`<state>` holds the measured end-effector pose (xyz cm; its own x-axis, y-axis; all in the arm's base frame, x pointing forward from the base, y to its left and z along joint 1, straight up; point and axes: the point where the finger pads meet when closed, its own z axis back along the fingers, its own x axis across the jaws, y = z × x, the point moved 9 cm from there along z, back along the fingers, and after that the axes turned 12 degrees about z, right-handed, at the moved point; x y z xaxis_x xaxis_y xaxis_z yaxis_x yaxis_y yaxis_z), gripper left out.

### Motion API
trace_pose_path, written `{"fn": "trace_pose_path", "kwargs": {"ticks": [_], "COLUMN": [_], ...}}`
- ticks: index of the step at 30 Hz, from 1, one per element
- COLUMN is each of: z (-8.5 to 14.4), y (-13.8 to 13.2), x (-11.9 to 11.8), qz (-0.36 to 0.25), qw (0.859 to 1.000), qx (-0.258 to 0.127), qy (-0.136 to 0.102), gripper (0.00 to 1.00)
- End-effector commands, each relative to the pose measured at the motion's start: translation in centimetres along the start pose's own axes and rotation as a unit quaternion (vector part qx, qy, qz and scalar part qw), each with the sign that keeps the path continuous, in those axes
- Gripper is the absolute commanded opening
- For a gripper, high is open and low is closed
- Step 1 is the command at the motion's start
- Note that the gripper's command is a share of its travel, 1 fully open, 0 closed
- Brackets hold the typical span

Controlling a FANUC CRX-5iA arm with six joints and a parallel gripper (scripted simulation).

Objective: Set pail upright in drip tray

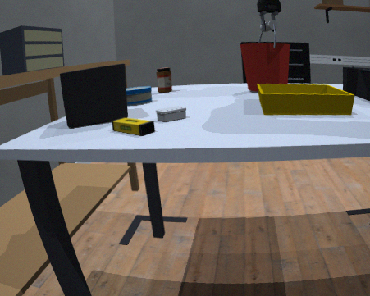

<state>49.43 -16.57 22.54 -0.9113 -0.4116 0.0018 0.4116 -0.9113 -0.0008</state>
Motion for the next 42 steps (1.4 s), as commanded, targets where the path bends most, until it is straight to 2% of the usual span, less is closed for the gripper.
{"fn": "trace_pose_path", "kwargs": {"ticks": [1, 42], "z": [0.4, 6.3], "y": [0.0, 0.0], "x": [0.0, 0.0], "qz": [0.000, 0.000], "qw": [1.000, 1.000], "qx": [0.001, 0.001], "qy": [0.001, 0.001], "gripper": [0.00, 0.00]}}
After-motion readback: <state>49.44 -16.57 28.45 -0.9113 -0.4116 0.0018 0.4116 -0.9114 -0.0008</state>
